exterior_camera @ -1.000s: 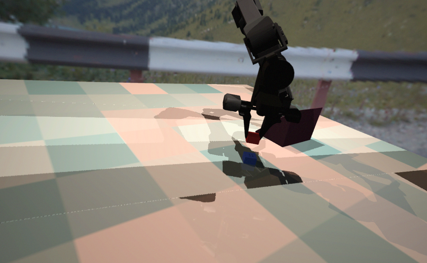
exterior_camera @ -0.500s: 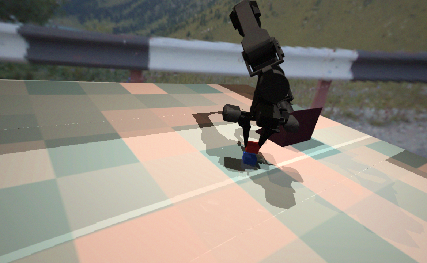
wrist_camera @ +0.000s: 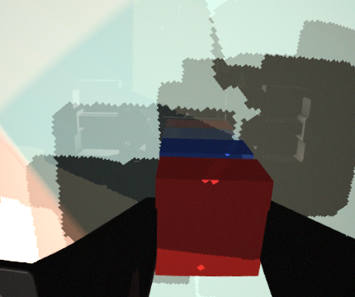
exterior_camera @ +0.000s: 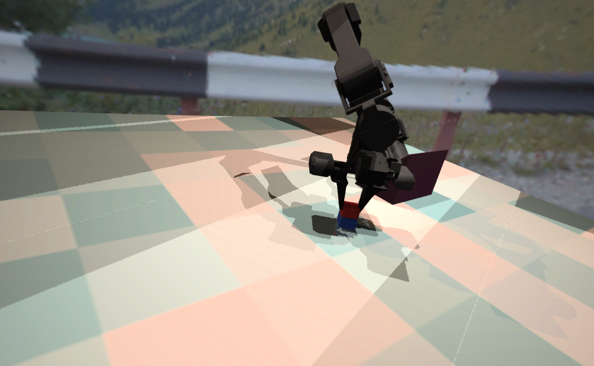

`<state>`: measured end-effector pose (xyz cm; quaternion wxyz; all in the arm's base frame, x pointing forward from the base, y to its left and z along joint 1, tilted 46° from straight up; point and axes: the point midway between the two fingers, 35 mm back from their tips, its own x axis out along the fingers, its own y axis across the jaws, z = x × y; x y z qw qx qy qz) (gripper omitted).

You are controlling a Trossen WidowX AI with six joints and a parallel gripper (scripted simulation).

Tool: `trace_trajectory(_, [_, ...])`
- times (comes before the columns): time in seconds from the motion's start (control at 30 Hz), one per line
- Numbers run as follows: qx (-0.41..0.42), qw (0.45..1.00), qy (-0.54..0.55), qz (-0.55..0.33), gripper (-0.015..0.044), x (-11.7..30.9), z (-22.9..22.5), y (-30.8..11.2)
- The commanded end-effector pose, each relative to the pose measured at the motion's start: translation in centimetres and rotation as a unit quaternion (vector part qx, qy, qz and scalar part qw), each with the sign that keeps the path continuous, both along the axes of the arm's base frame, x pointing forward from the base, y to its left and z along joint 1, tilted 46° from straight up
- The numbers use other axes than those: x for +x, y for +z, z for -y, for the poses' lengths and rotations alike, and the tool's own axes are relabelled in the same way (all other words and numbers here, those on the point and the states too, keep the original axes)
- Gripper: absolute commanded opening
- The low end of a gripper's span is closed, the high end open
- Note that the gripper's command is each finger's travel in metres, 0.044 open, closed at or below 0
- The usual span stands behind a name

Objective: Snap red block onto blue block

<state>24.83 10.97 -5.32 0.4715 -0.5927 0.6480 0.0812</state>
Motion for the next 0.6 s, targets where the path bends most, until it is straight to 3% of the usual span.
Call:
trace_trajectory(0.0, [-0.001, 1.000, 0.002, 0.000, 0.0000, 0.03, 0.10, -0.11])
trace_trajectory(0.57, [0.001, 1.000, 0.001, 0.000, 0.0000, 0.05, 0.25, -0.39])
